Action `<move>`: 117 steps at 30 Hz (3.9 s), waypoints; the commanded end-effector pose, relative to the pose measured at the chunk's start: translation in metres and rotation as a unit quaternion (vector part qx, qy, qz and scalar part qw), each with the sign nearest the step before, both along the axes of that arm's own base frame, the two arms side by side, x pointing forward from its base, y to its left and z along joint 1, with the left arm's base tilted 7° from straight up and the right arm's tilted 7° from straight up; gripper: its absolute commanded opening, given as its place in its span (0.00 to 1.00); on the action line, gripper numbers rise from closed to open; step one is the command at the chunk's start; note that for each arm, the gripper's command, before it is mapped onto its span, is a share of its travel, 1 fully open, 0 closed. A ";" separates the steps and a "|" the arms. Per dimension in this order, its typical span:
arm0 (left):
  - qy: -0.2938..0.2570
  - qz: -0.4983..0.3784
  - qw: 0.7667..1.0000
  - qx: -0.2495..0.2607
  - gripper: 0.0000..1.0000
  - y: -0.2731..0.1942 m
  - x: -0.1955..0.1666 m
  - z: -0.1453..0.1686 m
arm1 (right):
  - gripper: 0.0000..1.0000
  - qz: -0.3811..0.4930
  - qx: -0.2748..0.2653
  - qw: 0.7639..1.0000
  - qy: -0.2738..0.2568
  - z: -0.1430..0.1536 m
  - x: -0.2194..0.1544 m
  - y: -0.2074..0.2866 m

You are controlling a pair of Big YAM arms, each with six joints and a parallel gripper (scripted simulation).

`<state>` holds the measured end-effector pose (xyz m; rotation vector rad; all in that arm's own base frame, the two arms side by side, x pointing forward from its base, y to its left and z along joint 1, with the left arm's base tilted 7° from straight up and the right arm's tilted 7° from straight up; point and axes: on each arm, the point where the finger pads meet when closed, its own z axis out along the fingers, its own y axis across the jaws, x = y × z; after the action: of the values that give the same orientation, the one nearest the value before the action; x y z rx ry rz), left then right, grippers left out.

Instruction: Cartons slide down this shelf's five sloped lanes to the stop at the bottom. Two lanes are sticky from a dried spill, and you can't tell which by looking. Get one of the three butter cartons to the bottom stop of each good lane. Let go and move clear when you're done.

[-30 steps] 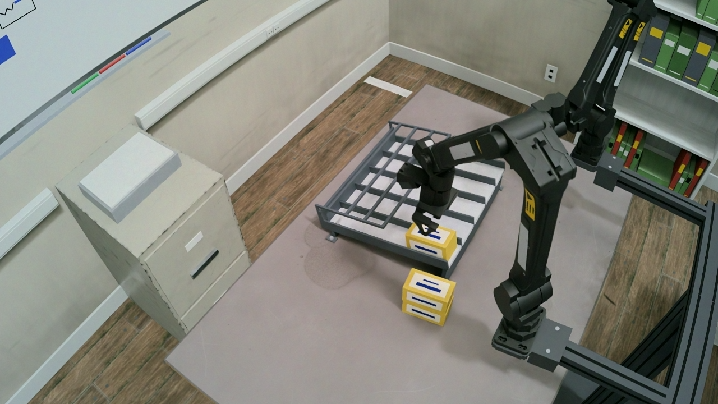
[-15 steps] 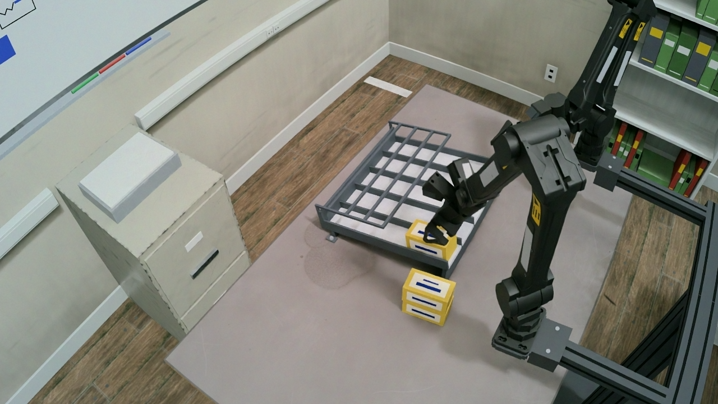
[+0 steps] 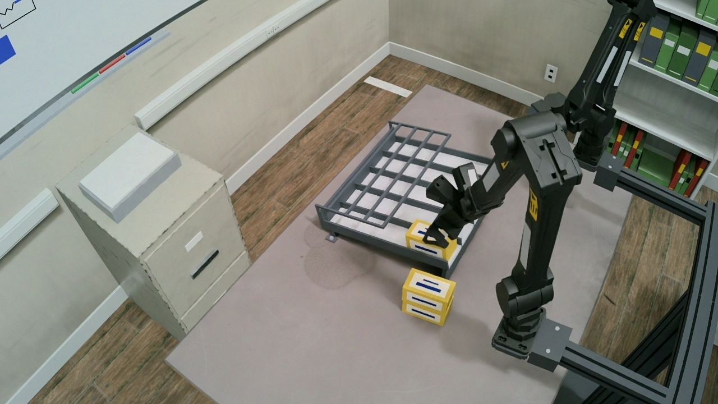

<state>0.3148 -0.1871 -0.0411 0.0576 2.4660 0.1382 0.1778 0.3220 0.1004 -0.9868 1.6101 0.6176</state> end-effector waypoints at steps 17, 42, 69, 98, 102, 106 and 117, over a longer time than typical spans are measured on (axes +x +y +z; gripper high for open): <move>0.157 0.025 0.987 -0.006 0.91 -0.009 0.022 0.003 | 1.00 0.003 0.014 1.000 -0.004 0.010 0.001 0.008; 0.203 0.021 0.979 -0.011 0.75 -0.003 0.020 -0.037 | 1.00 0.003 0.014 1.000 -0.004 0.010 0.001 0.008; 0.205 0.020 0.978 -0.011 0.60 -0.088 0.008 0.056 | 1.00 0.003 0.014 1.000 -0.004 0.010 0.001 0.008; 0.216 0.017 0.976 0.000 0.60 -0.098 0.012 -0.010 | 1.00 0.217 -0.121 0.968 -0.031 0.087 0.092 -0.070; 0.220 0.015 0.975 0.005 0.60 -0.096 0.003 -0.033 | 1.00 0.257 -0.127 0.958 -0.021 0.104 0.105 -0.085; 0.209 0.013 0.978 -0.008 0.60 -0.113 0.017 -0.034 | 1.00 0.284 -0.130 0.950 -0.006 0.118 0.117 -0.097; 0.215 0.018 0.976 0.000 0.60 -0.096 0.018 -0.049 | 1.00 0.304 -0.131 0.943 0.027 0.131 0.132 -0.110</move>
<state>0.3169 -0.2728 -0.0971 0.0545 2.9332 0.2040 0.2910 0.2123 0.2058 -1.6581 1.5484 0.9182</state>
